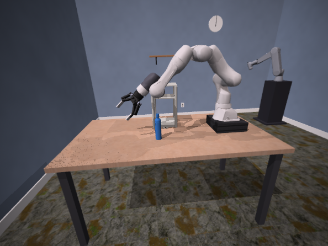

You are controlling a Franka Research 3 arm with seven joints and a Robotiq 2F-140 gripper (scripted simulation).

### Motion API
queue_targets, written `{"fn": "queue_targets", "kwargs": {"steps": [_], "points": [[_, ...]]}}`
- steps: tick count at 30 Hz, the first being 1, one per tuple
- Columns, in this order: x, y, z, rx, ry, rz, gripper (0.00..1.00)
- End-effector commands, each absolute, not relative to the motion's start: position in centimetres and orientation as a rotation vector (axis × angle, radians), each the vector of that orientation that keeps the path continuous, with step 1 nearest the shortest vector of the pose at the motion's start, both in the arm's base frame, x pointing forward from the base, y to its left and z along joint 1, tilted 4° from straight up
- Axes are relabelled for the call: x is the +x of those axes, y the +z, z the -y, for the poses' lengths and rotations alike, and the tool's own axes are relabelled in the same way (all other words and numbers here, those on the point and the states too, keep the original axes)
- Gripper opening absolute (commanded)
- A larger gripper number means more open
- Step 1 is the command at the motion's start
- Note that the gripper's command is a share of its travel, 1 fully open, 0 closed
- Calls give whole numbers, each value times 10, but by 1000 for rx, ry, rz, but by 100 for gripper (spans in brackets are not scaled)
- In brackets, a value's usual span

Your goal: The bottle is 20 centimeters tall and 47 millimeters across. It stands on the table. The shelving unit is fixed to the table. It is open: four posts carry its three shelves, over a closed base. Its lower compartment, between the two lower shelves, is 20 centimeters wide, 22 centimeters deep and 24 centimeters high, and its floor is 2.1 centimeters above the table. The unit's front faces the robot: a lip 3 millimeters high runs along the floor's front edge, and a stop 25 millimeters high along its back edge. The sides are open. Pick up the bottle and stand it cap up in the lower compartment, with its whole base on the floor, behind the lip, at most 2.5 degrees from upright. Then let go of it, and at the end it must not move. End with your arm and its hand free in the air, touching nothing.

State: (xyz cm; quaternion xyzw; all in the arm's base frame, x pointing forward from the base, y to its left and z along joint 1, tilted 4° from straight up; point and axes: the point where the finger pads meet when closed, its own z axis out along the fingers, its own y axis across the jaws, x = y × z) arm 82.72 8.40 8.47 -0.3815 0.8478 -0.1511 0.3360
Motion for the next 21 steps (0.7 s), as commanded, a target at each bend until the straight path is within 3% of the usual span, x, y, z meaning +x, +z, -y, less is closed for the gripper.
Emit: {"fn": "queue_targets", "kwargs": {"steps": [1,18,21], "points": [[827,85,-84,-995,-394,-2211,100],[828,86,-84,-995,-394,-2210,100],[836,128,-89,-1011,-401,-2202,100]]}}
